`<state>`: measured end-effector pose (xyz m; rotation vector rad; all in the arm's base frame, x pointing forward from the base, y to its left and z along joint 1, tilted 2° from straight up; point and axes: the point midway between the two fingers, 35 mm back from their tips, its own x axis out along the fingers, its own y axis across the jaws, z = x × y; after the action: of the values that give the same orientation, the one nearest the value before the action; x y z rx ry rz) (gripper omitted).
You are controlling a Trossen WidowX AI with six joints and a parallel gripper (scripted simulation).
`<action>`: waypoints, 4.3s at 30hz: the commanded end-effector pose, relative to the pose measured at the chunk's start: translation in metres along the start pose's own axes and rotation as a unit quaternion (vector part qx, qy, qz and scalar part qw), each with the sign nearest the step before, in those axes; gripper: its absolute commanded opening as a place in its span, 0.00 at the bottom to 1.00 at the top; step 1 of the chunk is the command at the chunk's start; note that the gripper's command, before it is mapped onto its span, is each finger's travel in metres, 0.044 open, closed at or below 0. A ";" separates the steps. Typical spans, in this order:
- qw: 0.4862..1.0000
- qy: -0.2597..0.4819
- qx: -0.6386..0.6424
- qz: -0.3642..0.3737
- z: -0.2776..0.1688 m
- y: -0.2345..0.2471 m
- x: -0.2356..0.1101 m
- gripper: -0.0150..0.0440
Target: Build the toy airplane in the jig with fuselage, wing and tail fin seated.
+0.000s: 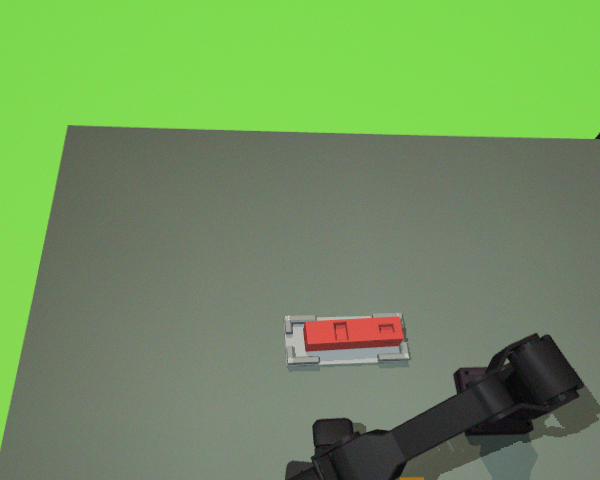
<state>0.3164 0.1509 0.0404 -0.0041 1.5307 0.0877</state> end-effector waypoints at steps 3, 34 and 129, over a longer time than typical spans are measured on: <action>1.000 -0.001 0.000 0.002 0.000 0.000 0.000 0.39; 1.000 -0.002 0.000 0.004 0.006 0.002 -0.086 0.25; 0.799 -0.005 0.601 -0.010 -0.024 -0.231 -0.089 0.25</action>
<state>0.3051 -0.0789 0.1170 0.9509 1.3608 -0.8852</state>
